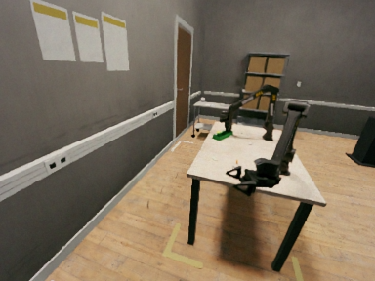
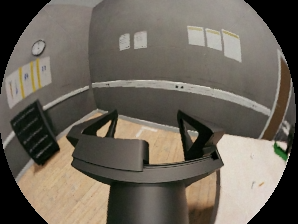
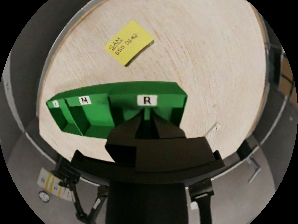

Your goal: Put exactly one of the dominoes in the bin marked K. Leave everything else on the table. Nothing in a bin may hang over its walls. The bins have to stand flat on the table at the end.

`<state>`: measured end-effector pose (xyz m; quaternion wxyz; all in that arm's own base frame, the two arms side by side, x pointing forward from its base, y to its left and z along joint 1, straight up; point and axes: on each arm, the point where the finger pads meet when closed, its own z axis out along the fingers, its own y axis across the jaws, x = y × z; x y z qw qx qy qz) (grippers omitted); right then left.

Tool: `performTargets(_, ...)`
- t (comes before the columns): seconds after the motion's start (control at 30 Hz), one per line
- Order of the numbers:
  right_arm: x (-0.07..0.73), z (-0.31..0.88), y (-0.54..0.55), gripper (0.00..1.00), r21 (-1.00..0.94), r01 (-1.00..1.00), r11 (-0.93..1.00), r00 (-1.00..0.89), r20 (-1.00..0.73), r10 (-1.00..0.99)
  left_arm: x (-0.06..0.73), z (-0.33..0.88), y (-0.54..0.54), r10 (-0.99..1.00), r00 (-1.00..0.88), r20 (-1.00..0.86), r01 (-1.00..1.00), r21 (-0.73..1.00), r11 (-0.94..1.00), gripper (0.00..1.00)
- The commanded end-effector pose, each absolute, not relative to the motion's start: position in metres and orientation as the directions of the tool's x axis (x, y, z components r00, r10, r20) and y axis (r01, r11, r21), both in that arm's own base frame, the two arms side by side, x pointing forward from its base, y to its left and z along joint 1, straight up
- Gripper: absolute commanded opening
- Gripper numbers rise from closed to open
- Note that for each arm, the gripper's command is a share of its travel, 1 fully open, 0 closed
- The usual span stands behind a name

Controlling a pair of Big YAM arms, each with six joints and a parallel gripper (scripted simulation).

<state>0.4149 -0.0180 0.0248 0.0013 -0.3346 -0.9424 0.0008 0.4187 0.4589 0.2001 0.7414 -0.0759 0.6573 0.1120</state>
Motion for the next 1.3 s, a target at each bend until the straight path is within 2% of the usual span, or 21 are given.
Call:
performTargets(0.0,0.438,0.053,-0.015,0.09,0.038,0.626,0.779,-0.777,-0.049,0.627,0.413,0.208,0.468,0.083,0.119,-0.989,-0.282,0.047,0.958,1.00)
performTargets(0.23,0.423,0.036,-0.015,0.09,0.001,0.627,0.779,-0.779,0.000,0.627,0.413,0.208,0.468,0.083,0.119,-0.989,-0.282,0.047,0.958,1.00)
performTargets(0.4,0.439,0.067,-0.015,0.09,0.039,0.626,0.779,-0.777,-0.051,0.627,0.413,0.208,0.468,0.083,0.119,-0.989,-0.282,0.047,0.958,1.00)
performTargets(1.03,0.437,0.113,-0.015,0.09,0.041,0.626,0.779,-0.777,-0.053,0.627,0.413,0.208,0.468,0.083,0.119,-0.989,-0.282,0.047,0.958,1.00)
performTargets(1.1,0.412,0.080,-0.014,0.09,-0.014,0.627,0.779,-0.778,0.020,0.627,0.413,0.208,0.468,0.083,0.119,-0.989,-0.282,0.047,0.958,1.00)
performTargets(1.27,0.423,0.088,-0.014,0.09,0.002,0.627,0.779,-0.779,-0.002,0.627,0.413,0.208,0.468,0.083,0.119,-0.989,-0.282,0.047,0.958,1.00)
